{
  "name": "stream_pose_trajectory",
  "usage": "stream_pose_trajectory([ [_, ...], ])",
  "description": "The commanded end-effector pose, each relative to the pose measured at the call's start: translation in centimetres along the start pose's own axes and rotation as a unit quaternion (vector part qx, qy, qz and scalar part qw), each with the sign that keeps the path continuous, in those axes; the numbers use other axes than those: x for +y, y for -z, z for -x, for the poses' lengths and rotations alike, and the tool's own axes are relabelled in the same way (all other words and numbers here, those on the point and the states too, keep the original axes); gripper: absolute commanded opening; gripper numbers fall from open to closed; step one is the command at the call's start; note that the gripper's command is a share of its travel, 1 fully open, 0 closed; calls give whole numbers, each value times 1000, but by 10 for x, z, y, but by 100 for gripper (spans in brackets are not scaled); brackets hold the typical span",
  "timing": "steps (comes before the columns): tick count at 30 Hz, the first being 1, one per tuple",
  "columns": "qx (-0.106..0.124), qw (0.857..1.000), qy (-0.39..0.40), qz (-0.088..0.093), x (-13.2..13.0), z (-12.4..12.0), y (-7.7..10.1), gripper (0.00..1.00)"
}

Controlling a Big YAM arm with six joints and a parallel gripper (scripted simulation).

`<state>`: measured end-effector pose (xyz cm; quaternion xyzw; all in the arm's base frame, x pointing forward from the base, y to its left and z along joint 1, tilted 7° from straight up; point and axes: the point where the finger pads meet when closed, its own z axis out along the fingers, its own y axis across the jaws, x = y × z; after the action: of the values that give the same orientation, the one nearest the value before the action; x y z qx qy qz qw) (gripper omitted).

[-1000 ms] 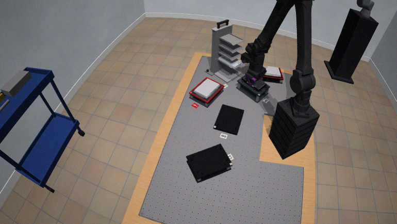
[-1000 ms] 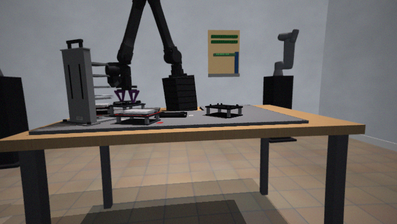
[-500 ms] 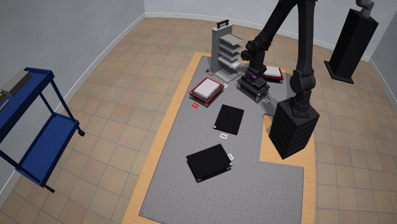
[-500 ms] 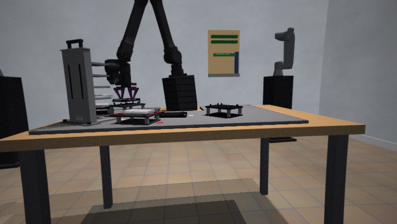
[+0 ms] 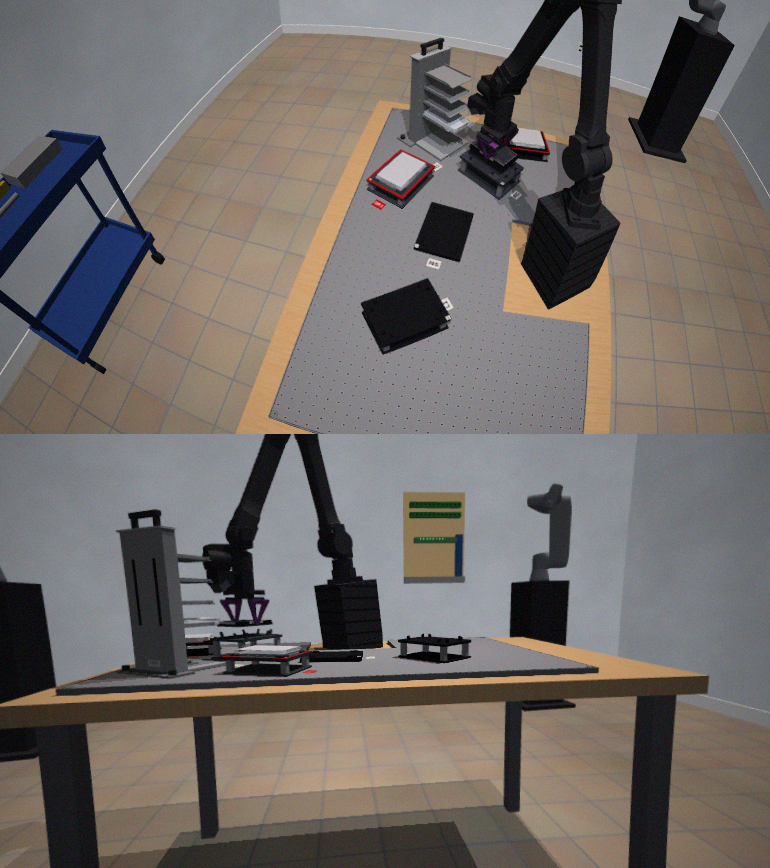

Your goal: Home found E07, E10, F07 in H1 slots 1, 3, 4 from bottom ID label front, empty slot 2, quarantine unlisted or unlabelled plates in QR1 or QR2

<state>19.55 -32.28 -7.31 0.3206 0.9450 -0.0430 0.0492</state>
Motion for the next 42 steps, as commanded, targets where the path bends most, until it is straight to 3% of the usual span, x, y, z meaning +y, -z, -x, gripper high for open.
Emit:
stream_pose_trajectory([
  [1, -11, 1000, -6, -3, -2, 7, 10, 86],
  [2, 0, 1000, -6, 1, 0, 2, 4, 86],
  [4, -11, 1000, -6, -3, -2, 7, 13, 86],
  [16, -14, 1000, -5, -4, -3, 12, 27, 86],
  [18, -14, 1000, -5, -4, -3, 12, 27, 86],
  [19, -3, 1000, -5, 0, -2, 7, 20, 86],
  [21, -16, 1000, -5, -5, -4, 13, 31, 86],
  [36, -20, 1000, -5, -6, -6, 21, 46, 86],
  [42, -26, 1000, -5, -8, -7, 24, 67, 86],
])
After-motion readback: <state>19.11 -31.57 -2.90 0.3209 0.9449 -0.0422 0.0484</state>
